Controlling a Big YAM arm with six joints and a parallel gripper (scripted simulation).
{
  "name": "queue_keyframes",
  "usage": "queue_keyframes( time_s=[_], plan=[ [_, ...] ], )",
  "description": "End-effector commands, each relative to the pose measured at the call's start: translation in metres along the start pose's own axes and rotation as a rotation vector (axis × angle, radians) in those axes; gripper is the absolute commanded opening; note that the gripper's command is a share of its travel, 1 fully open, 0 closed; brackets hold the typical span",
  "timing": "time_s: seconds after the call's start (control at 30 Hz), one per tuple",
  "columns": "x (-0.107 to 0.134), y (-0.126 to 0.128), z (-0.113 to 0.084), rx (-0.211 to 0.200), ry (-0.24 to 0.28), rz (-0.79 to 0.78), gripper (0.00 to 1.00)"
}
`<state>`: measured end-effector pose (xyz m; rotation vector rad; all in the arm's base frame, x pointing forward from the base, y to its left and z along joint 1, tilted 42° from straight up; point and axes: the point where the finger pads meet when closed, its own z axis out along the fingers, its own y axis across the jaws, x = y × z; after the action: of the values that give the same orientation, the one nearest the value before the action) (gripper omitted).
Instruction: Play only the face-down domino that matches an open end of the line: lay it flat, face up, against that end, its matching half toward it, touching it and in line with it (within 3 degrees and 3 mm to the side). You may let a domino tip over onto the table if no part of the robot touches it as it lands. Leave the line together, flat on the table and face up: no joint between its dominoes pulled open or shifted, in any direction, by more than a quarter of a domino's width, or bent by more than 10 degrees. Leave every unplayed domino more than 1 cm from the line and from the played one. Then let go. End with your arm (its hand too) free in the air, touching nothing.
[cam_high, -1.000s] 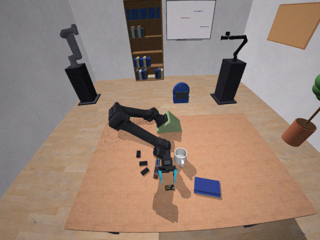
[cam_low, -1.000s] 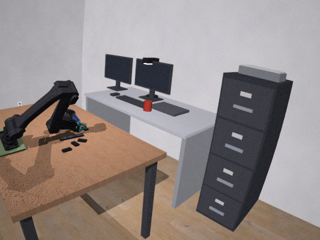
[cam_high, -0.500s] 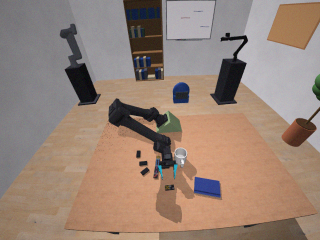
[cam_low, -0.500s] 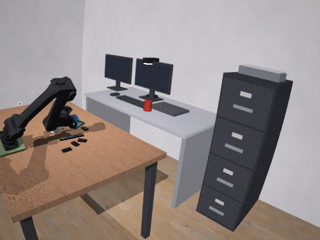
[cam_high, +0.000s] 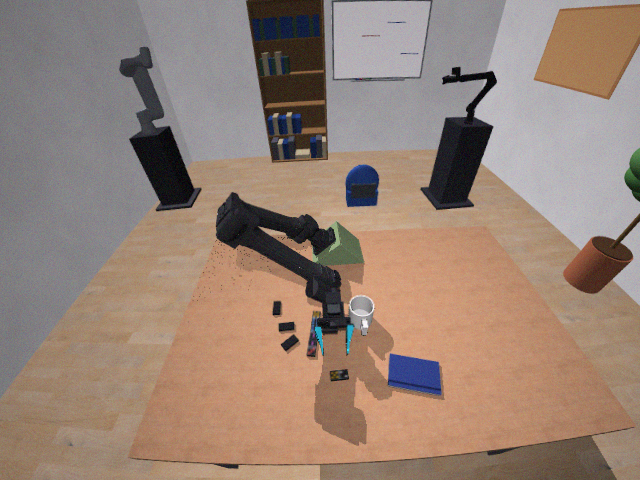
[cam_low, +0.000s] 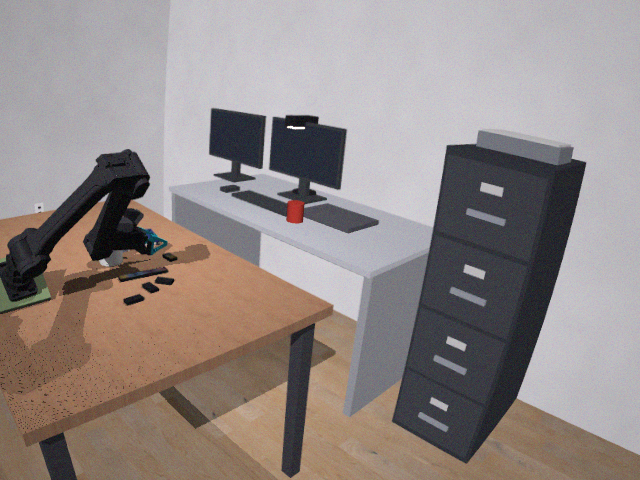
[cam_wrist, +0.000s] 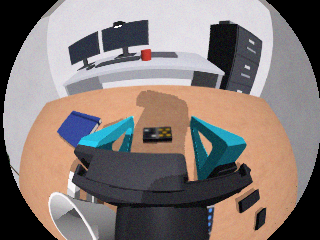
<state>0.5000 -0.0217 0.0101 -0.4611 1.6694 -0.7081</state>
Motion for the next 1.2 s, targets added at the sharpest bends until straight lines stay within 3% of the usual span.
queue_keyframes(
  time_s=[0.0,0.07,0.1,1.17],
  plan=[
    [-0.023,0.003,-0.002,-0.002,-0.047,0.002,0.75],
    [-0.023,0.003,-0.002,-0.002,-0.047,0.002,0.75],
    [-0.005,0.000,0.000,0.001,-0.011,0.002,0.75],
    [-0.007,0.000,0.000,0.001,-0.014,0.002,0.75]
  ],
)
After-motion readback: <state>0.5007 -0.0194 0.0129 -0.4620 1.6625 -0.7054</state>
